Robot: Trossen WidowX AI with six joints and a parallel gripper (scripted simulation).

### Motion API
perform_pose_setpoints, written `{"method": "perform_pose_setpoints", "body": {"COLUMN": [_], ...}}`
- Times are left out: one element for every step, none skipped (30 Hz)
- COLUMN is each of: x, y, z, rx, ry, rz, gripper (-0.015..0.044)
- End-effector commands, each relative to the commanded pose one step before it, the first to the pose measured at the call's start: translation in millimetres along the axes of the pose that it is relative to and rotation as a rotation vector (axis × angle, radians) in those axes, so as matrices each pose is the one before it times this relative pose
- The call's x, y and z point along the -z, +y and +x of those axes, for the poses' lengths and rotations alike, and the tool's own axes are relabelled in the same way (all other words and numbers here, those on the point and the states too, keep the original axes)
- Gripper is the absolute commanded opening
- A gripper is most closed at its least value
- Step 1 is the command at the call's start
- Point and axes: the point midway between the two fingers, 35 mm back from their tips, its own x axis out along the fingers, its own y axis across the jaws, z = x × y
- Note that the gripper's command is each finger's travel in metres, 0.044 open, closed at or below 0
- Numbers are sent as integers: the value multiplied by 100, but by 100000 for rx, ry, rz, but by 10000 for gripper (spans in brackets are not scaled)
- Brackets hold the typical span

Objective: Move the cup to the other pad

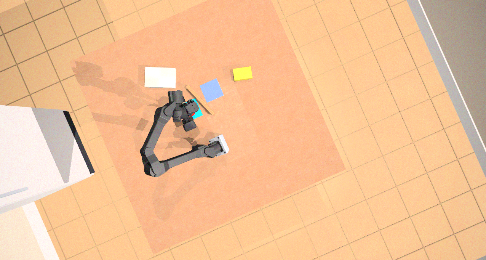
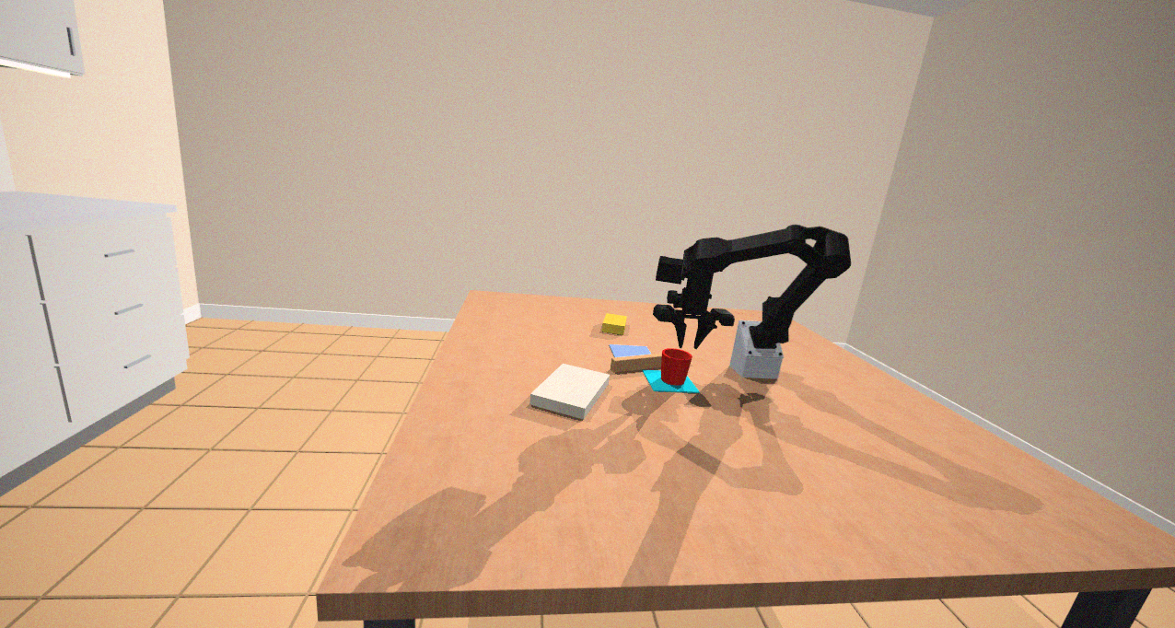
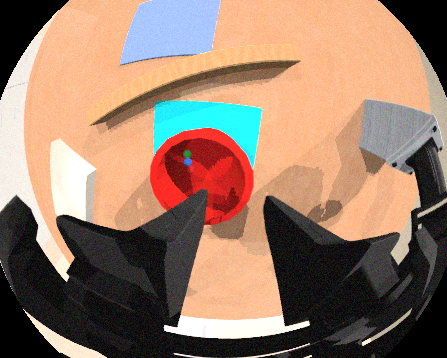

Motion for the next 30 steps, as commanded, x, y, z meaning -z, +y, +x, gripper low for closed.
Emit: {"method": "perform_pose_setpoints", "body": {"x": [-7, 0, 0, 0, -3, -7, -9, -11, -13, -12, -10, -8, -6, -5, -3, -2, -1, 0, 1, 2, 5, 7, 13, 12, 19, 7, 1, -1, 7, 7], "y": [-22, 0, 0, 0, 8, 16, 22, 27, 29, 28, 24, 18, 15, 12, 10, 9, 8, 7, 6, 4, 1, -4, -3, -6, 5, 14, 29, 25, 16, -2], "z": [54, 0, 0, 0, -60, -123, -178, -234, -292, -346, -375, -381, -383, -383, -352, -350, -350, -351, -352, -352, -352, -353, -351, -287, -174, -44, -15, 0, 0, 422], "rx": [81, 0, 0, 0, -4, -7, -10, -11, -12, -11, -9, -6, -3, 0, 2, 4, 6, 7, 9, 10, 11, 12, 13, 11, 6, 1, -1, -1, -1, -332], "ry": [-2, 0, 0, 0, -18, -35, -49, -62, -72, -78, -76, -68, -59, -50, -38, -30, -23, -16, -8, -1, 6, 13, 21, 22, 16, 4, 1, 0, 0, 260], "rz": [106, 0, 0, 0, -2, -4, -6, -8, -10, -12, -14, -15, -16, -17, -17, -18, -19, -21, -22, -23, -24, -25, -27, -23, -15, -4, -3, -1, -1, 434], "gripper": [259, 285, 312, 338, 364, 390, 416, 440, 440, 440, 440, 440, 440, 440, 440, 440, 440, 440, 440, 440, 440, 440, 440, 440, 440, 440, 440, 440, 440, 440]}}
